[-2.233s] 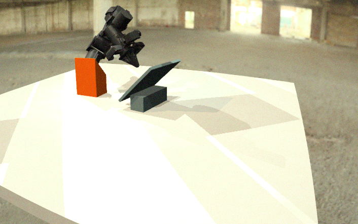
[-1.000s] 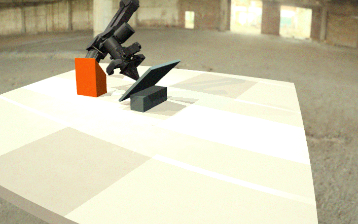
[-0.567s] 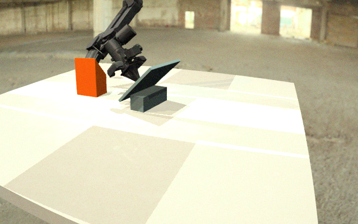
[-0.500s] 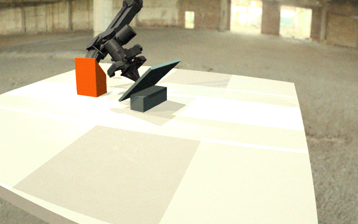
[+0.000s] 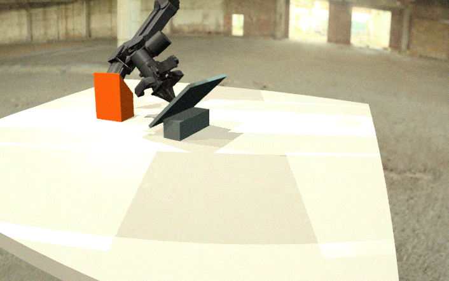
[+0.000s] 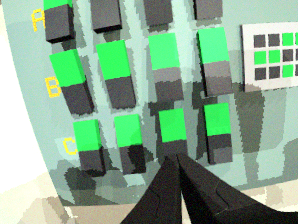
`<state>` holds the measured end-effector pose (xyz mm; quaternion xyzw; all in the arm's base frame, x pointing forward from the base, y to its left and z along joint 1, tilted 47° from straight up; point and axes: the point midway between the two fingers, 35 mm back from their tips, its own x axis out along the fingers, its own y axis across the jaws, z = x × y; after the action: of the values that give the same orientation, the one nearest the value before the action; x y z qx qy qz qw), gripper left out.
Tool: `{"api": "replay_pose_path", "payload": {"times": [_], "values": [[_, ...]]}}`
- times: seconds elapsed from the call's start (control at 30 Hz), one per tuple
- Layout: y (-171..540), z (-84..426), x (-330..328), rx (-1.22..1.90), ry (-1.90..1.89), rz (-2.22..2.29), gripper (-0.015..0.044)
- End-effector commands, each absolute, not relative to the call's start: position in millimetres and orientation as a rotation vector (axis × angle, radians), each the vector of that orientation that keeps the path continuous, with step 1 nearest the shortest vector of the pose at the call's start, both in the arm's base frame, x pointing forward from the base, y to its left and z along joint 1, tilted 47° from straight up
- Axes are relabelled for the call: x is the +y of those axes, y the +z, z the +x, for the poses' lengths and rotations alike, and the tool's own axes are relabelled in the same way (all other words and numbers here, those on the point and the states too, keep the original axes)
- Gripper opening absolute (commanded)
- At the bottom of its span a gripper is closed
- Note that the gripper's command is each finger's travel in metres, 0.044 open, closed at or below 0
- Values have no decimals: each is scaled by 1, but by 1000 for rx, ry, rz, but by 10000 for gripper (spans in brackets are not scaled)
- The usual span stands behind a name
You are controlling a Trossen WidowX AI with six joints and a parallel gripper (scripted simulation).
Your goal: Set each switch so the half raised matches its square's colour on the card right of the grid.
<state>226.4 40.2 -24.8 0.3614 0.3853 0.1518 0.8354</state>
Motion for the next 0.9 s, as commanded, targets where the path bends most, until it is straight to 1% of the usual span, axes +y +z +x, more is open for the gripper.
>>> {"api": "replay_pose_path", "payload": {"times": [0.0,0.87], "values": [[-25,227,40,816,318,767,0],[-27,229,42,816,318,767,0]]}}
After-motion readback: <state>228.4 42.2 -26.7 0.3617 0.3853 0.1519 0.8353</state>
